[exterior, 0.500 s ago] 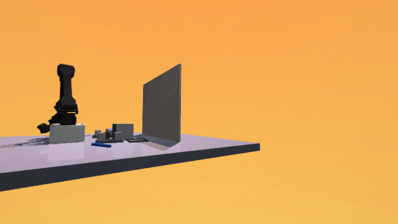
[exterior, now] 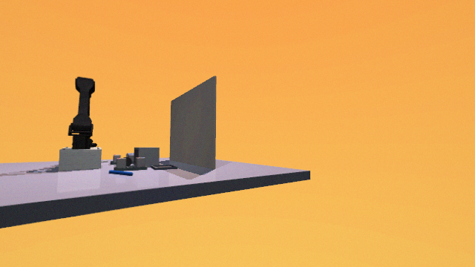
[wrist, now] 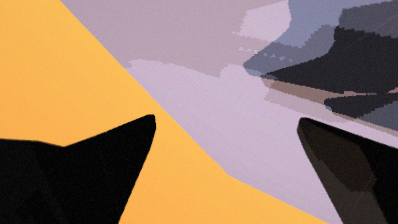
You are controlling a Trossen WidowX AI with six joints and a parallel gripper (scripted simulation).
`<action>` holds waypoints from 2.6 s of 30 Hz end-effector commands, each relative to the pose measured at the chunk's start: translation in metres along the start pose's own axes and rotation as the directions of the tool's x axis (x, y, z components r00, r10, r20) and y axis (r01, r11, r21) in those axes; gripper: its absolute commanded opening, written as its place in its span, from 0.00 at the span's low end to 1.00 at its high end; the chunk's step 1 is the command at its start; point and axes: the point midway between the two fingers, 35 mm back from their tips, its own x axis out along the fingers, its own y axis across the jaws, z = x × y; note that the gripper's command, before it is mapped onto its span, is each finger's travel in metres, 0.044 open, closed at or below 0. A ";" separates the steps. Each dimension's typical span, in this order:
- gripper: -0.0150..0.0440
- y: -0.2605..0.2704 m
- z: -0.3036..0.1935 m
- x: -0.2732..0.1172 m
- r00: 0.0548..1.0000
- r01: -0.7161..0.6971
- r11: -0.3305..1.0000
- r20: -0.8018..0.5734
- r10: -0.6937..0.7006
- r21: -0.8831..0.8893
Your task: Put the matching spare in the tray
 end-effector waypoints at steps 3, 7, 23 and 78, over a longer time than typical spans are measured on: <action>1.00 0.072 0.073 -0.030 0.978 -0.052 0.993 0.198 0.072 -0.105; 1.00 0.107 0.128 -0.066 0.941 -0.026 0.987 0.328 0.078 -0.161; 1.00 0.125 0.300 -0.290 0.730 0.383 0.905 0.661 -0.174 -0.184; 1.00 -0.203 0.259 -0.544 0.622 -0.317 0.502 0.576 -0.530 0.805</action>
